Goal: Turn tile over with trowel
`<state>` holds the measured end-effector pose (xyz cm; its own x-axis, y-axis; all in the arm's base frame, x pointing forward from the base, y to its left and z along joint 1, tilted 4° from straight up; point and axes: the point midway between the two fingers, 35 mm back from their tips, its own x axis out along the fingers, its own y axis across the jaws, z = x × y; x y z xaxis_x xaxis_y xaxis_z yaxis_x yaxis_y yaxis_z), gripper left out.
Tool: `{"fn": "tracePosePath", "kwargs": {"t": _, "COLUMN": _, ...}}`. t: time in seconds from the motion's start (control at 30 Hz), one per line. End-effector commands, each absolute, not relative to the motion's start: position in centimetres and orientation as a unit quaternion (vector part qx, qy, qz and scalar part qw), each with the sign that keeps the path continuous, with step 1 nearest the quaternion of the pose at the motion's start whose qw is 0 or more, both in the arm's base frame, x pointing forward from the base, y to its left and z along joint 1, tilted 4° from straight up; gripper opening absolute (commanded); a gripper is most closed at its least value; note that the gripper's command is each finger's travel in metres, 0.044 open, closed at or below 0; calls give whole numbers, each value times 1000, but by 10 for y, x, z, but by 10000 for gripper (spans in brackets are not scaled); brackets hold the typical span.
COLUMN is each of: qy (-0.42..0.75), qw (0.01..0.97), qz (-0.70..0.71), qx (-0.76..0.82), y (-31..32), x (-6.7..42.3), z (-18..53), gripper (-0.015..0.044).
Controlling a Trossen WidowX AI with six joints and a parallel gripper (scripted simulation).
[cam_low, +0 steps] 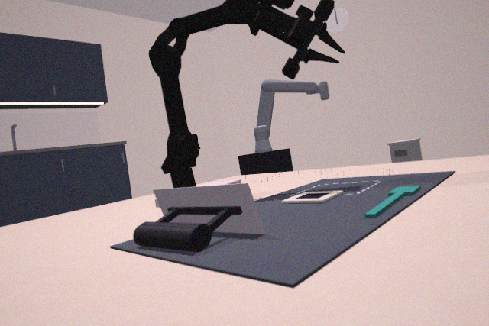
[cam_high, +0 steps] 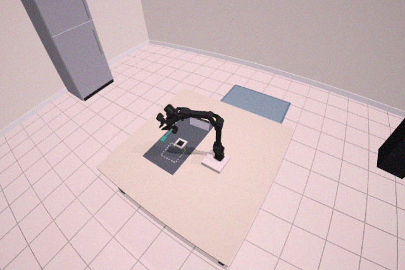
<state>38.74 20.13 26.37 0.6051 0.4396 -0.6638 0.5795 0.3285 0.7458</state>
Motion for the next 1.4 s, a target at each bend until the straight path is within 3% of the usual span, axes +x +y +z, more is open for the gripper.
{"fn": "tracePosePath", "kwargs": {"t": 0.0, "qy": 431, "qw": 699, "qz": -112, "qx": 561, "y": 152, "x": 405, "z": 244, "gripper": 100}}
{"fn": "tracePosePath", "kwargs": {"t": 0.43, "qy": 439, "qw": 684, "qz": -310, "qx": 493, "y": -31, "x": 404, "z": 184, "gripper": 100}}
{"fn": "tracePosePath", "kwargs": {"t": 0.9, "qy": 515, "qw": 569, "qz": -472, "qx": 433, "y": -196, "x": 308, "z": 133, "gripper": 100}}
{"fn": "tracePosePath", "kwargs": {"t": 1.37, "qy": 519, "qw": 556, "qz": -482, "qx": 435, "y": -207, "x": 297, "z": 131, "gripper": 100}}
